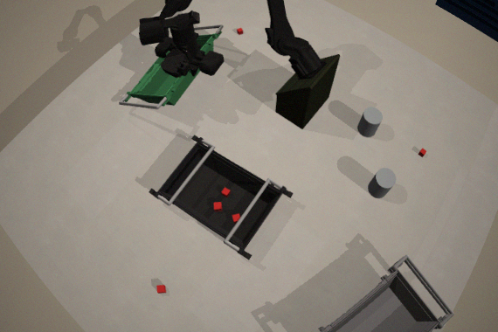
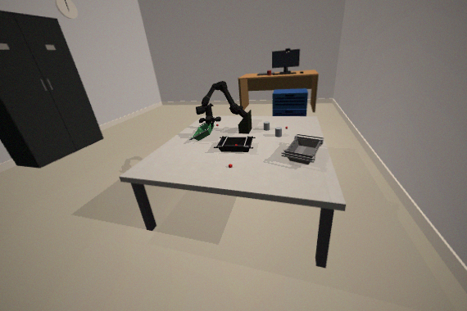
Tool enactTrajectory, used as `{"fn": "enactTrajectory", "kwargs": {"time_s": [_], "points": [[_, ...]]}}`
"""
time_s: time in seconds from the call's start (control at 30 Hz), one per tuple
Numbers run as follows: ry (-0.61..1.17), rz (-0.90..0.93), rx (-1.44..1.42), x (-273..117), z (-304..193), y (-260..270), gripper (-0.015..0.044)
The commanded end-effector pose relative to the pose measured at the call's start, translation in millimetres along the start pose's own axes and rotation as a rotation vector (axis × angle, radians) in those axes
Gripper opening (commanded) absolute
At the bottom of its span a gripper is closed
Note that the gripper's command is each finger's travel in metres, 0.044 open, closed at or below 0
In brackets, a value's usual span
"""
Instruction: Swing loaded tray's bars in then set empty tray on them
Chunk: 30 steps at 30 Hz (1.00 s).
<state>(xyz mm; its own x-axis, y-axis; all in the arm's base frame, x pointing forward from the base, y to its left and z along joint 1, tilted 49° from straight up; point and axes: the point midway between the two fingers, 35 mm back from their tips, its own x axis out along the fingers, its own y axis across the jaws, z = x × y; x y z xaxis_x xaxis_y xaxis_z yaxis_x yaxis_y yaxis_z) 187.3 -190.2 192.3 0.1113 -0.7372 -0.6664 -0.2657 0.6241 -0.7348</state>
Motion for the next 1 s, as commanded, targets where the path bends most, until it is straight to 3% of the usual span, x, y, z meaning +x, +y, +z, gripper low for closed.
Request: {"fn": "enactTrajectory", "kwargs": {"time_s": [0.0,0.27,0.97], "points": [[-0.005,-0.022,0.012,-18,-2,-4,0.0],[-0.006,-0.015,0.014,-25,0,-4,0.0],[-0.004,-0.013,0.01,-112,-1,-4,0.0]]}}
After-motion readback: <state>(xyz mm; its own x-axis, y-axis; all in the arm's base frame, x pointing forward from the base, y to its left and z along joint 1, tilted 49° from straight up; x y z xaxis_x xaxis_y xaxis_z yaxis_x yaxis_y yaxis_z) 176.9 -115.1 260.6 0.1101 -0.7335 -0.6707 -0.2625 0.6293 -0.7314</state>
